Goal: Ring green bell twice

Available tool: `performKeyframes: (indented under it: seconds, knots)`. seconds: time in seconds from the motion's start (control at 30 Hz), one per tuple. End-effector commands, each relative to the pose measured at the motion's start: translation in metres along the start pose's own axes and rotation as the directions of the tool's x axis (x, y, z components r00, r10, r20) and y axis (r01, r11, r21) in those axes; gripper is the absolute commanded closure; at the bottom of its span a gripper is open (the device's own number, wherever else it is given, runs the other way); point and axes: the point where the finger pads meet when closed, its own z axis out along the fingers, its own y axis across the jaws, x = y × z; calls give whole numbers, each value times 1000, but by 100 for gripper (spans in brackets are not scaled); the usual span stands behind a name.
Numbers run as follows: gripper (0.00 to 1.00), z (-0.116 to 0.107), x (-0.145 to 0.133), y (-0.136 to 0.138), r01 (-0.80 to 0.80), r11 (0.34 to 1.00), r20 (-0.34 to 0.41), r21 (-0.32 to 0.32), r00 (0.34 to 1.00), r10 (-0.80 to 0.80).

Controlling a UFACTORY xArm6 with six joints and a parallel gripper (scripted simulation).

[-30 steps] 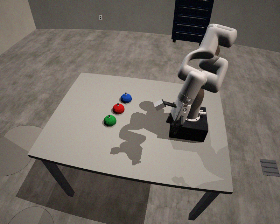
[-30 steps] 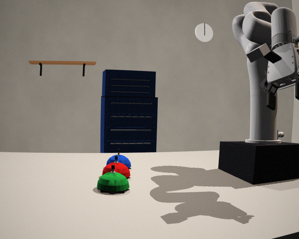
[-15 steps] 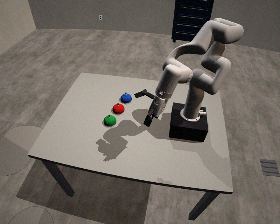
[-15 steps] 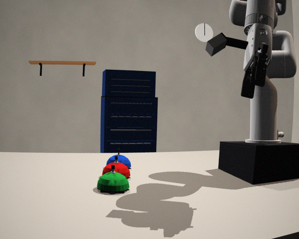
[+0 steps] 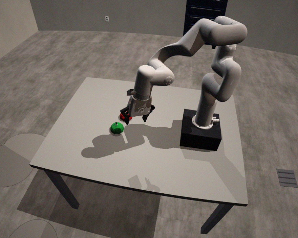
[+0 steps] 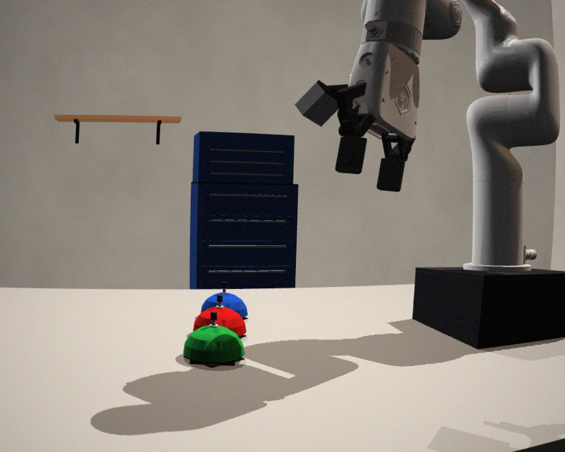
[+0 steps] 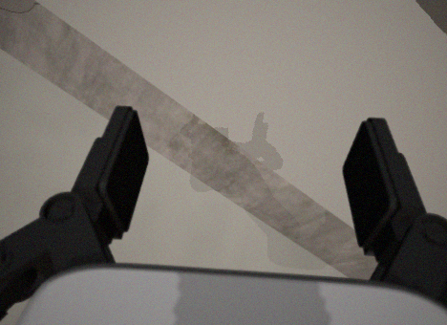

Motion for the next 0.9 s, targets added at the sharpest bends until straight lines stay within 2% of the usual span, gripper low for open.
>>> performKeyframes:
  seconds: [0.0, 0.03, 0.07, 0.1, 0.13, 0.17, 0.2, 0.23, 0.27, 0.3, 0.37, 0.43, 0.5, 0.57, 0.77, 0.8, 0.87]
  knots:
    - [0, 27, 48, -29, -218, 974, -18, -62, 976, 217]
    - [0, 27, 48, -29, -218, 974, -18, -62, 976, 217]
    - [0, 41, 73, -35, -320, 944, -28, -84, 947, 319]
    - [0, 41, 73, -35, -320, 944, -28, -84, 947, 319]
    - [0, 54, 97, -39, -412, 905, -39, -104, 911, 410]
    - [0, 55, 97, -39, -412, 905, -39, -104, 911, 410]
    - [0, 66, 115, -39, -491, 863, -51, -121, 871, 488]
    - [0, 68, 119, -41, -491, 863, -51, -121, 871, 488]
    - [0, 80, 138, -41, -556, 820, -63, -134, 831, 553]
    - [0, 80, 138, -41, -556, 820, -63, -134, 831, 553]
    - [0, 100, 169, -38, -651, 744, -83, -153, 758, 647]
    - [0, 100, 169, -38, -651, 744, -83, -153, 758, 647]
    - [0, 112, 187, -35, -703, 692, -96, -163, 709, 698]
    - [0, 118, 195, -33, -724, 669, -102, -166, 688, 719]
    - [0, 119, 196, -33, -728, 665, -103, -167, 684, 722]
    - [100, 119, 196, -33, -728, 665, -103, -167, 684, 722]
    - [100, 119, 196, -33, -728, 665, -103, -167, 684, 722]
